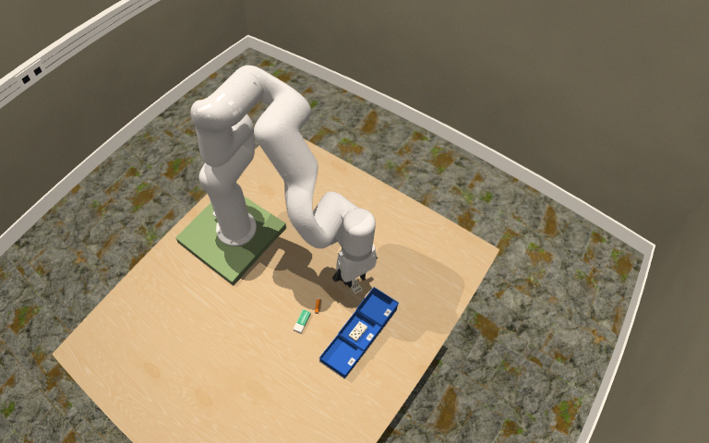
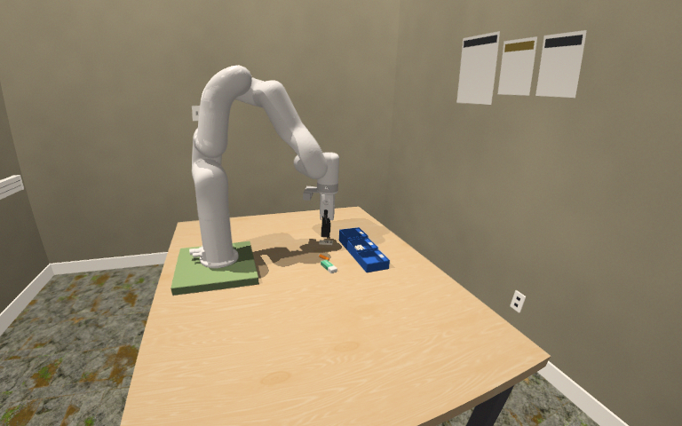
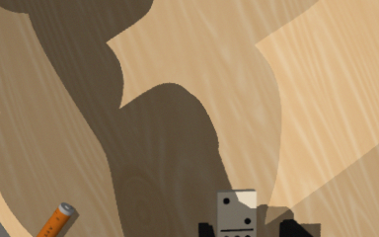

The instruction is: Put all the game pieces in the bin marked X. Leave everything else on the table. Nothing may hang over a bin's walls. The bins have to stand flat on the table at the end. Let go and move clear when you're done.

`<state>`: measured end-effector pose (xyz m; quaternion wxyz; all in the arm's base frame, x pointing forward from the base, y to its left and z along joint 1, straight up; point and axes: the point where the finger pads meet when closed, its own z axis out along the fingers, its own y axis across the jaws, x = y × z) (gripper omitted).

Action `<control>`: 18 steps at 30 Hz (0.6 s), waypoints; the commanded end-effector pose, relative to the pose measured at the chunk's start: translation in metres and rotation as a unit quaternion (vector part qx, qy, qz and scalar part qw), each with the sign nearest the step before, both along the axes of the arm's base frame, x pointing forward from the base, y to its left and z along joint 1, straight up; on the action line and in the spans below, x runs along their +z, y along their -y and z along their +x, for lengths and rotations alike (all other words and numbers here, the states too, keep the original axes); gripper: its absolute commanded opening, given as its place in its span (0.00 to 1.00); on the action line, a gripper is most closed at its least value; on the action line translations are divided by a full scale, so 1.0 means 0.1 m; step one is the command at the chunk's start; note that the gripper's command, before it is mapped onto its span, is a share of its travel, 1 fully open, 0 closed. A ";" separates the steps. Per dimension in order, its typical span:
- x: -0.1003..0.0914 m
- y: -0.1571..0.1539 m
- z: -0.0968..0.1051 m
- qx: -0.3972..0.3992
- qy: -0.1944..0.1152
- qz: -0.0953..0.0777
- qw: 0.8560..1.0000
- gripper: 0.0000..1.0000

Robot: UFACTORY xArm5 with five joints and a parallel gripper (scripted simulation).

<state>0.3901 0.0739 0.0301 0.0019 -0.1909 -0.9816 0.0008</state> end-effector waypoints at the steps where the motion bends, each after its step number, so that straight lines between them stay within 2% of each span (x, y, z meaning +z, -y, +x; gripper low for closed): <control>1: -0.19 -0.01 0.03 0.000 0.002 0.000 1.000 0.42; 9: -0.22 -0.01 0.04 0.000 0.002 0.000 1.000 0.42; 18: -0.34 0.00 0.03 0.000 0.002 0.000 1.000 0.42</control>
